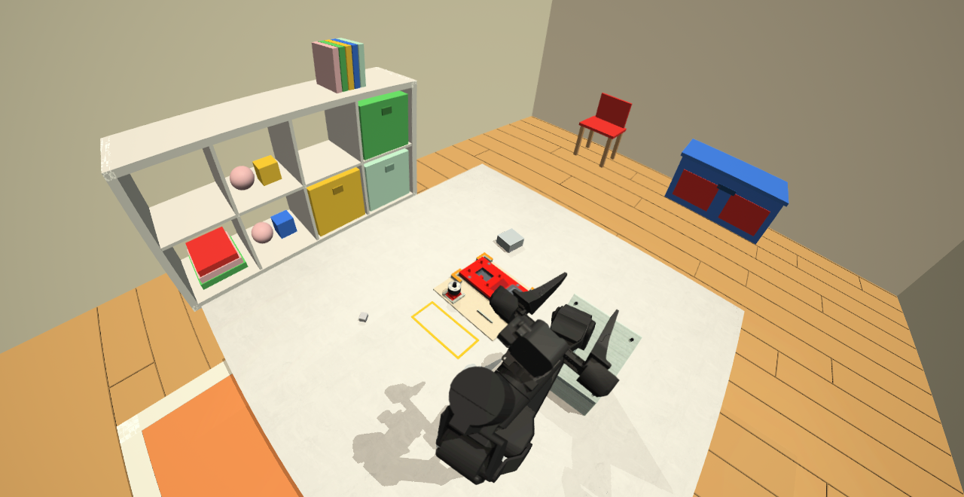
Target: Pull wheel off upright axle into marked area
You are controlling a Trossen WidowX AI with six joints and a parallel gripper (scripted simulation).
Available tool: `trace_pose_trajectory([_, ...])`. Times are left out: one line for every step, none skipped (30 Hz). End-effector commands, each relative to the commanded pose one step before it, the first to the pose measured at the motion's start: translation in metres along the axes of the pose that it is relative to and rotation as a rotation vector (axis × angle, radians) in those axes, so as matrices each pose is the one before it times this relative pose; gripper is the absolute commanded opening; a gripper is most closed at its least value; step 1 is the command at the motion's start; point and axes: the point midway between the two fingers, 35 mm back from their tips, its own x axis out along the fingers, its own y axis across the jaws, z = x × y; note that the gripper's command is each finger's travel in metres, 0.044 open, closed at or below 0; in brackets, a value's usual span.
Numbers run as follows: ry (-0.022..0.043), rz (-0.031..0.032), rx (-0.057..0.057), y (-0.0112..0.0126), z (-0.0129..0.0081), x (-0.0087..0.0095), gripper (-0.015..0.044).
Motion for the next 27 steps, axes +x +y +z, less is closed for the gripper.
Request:
trace_pose_trajectory([0.00548,0.00721,-0.0046,0.00130,0.00052,0.00183,0.0374])
trace_pose_trajectory([0.01638,0.02162,-0.0139,0.00396,0.00150,0.00546,0.0348])
trace_pose_trajectory([0.02711,0.03601,-0.0233,0.00671,0.00240,0.00906,0.0321])
trace_pose_trajectory([0.03252,0.04352,-0.0284,0.00822,0.00281,0.01094,0.0300])
trace_pose_trajectory([0.03224,0.04344,-0.0286,0.00827,0.00276,0.01095,0.0300])
trace_pose_trajectory([0.03198,0.04332,-0.0288,0.00832,0.00270,0.01097,0.0300])
trace_pose_trajectory([0.03175,0.04318,-0.0289,0.00837,0.00265,0.01100,0.0300])
trace_pose_trajectory([0.03154,0.04301,-0.0290,0.00842,0.00259,0.01104,0.0300])
trace_pose_trajectory([0.03137,0.04281,-0.0291,0.00846,0.00253,0.01109,0.0300])
trace_pose_trajectory([0.03122,0.04260,-0.0292,0.00850,0.00247,0.01115,0.0300])
trace_pose_trajectory([0.01959,0.03735,-0.0301,0.00805,0.00395,0.01062,0.0300])
trace_pose_trajectory([0.01752,0.03336,-0.0273,0.00738,0.00344,0.00966,0.0300])
trace_pose_trajectory([0.01421,0.02701,-0.0223,0.00608,0.00273,0.00795,0.0300])
trace_pose_trajectory([0.01093,0.02074,-0.0173,0.00474,0.00208,0.00620,0.0300])
trace_pose_trajectory([0.00932,0.01648,-0.0119,0.00360,0.00143,0.00463,0.0300])
trace_pose_trajectory([0.01406,0.02270,-0.0124,0.00461,0.00153,0.00572,0.0300])
trace_pose_trajectory([0.01860,0.02980,-0.0162,0.00610,0.00195,0.00759,0.0300])
trace_pose_trajectory([0.02320,0.03679,-0.0200,0.00759,0.00231,0.00950,0.0300])
trace_pose_trajectory([0.02712,0.04247,-0.0231,0.00882,0.00254,0.01118,0.0300])
trace_pose_trajectory([0.02773,0.04281,-0.0232,0.00891,0.00246,0.01153,0.0300])
trace_pose_trajectory([0.02798,0.04076,-0.0237,0.00858,0.00226,0.01167,0.0300])
trace_pose_trajectory([0.02815,0.04042,-0.0234,0.00853,0.00215,0.01185,0.0300])
trace_pose_trajectory([0.02832,0.04008,-0.0232,0.00845,0.00203,0.01204,0.0300])
trace_pose_trajectory([0.02851,0.03972,-0.0229,0.00837,0.00190,0.01224,0.0300])
trace_pose_trajectory([0.02871,0.03936,-0.0225,0.00828,0.00178,0.01244,0.0300])
trace_pose_trajectory([0.02892,0.03900,-0.0222,0.00817,0.00165,0.01264,0.0300])
trace_pose_trajectory([0.02913,0.03862,-0.0218,0.00805,0.00152,0.01285,0.0300])
